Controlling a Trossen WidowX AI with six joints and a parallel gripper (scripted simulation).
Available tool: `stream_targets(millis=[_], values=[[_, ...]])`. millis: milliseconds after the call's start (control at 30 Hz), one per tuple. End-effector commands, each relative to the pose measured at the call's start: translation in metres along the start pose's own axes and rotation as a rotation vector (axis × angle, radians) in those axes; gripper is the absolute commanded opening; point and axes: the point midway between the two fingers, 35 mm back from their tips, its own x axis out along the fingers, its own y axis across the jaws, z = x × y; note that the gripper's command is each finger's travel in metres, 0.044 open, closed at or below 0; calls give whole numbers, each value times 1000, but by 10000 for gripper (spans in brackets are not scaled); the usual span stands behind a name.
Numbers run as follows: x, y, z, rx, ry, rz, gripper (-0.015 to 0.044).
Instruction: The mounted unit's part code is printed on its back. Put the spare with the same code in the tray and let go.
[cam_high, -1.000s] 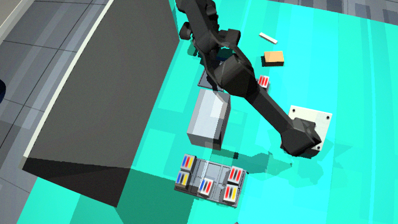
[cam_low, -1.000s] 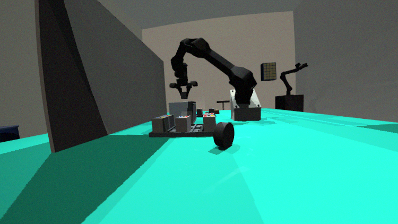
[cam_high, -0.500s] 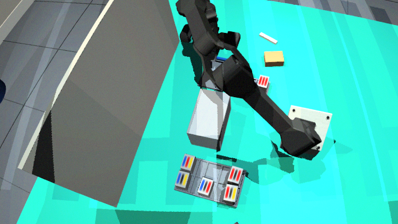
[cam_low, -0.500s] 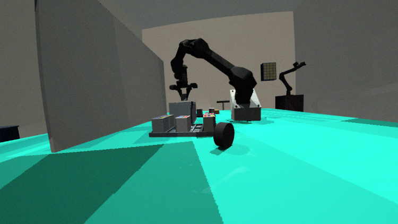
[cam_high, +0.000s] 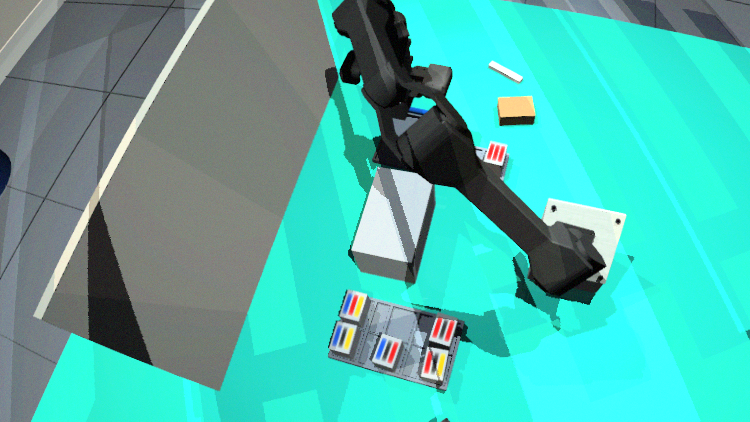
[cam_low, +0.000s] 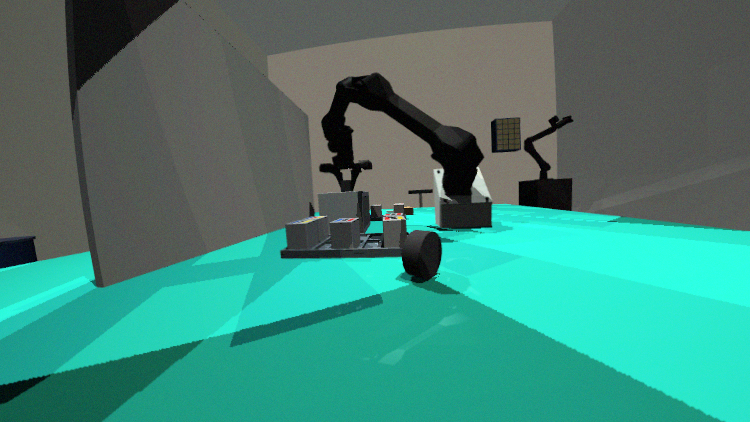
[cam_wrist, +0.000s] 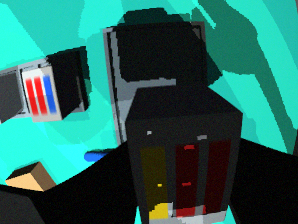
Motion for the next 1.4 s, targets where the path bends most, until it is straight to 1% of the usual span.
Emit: stream_targets(millis=[0,1367], values=[[4,0,0,4,-4,-3,0],[38,-1,0,4,-5,-4,0]])
